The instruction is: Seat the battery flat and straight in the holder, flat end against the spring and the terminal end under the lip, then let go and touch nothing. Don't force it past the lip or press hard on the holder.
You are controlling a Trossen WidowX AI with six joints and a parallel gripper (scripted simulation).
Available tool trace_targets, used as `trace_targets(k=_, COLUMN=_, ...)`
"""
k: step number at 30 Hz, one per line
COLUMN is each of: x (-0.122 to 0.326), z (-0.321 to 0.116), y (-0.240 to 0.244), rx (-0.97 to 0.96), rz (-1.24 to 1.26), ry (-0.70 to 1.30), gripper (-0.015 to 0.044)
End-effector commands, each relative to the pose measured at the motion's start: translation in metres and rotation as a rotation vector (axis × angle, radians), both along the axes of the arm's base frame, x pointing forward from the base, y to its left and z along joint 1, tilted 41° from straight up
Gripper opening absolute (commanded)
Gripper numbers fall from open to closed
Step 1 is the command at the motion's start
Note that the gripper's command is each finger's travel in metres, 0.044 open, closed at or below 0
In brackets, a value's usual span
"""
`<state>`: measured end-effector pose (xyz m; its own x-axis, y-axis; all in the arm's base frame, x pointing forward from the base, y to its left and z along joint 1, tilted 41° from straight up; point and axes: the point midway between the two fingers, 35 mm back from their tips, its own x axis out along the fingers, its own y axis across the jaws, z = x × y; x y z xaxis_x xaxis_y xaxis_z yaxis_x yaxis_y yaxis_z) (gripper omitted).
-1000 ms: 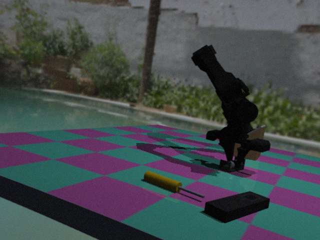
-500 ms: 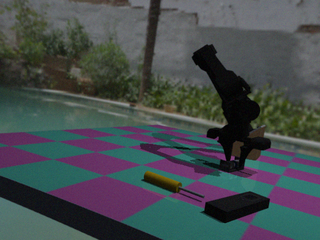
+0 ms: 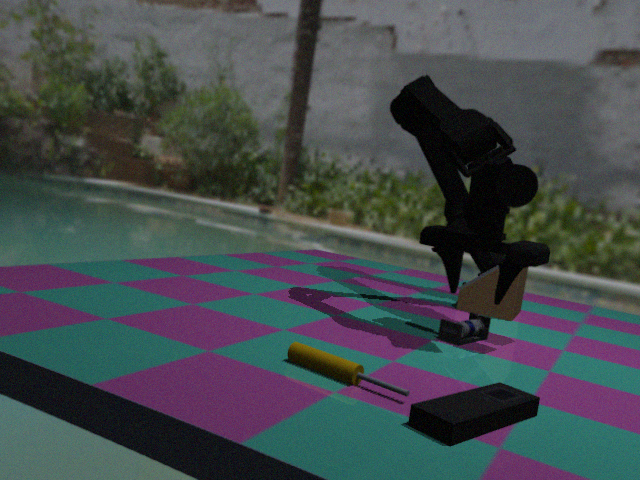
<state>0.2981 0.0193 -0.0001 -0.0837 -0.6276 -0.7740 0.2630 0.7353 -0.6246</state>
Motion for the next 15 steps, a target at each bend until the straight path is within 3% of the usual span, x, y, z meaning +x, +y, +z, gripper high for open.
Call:
trace_targets(k=1, x=0.0010, z=0.0258, y=0.0197, rx=0.011, rz=0.000, ry=-0.025, gripper=0.0440)
trace_targets(k=15, x=0.0002, z=0.0244, y=0.0213, rx=0.011, rz=0.000, ry=-0.025, gripper=0.0440)
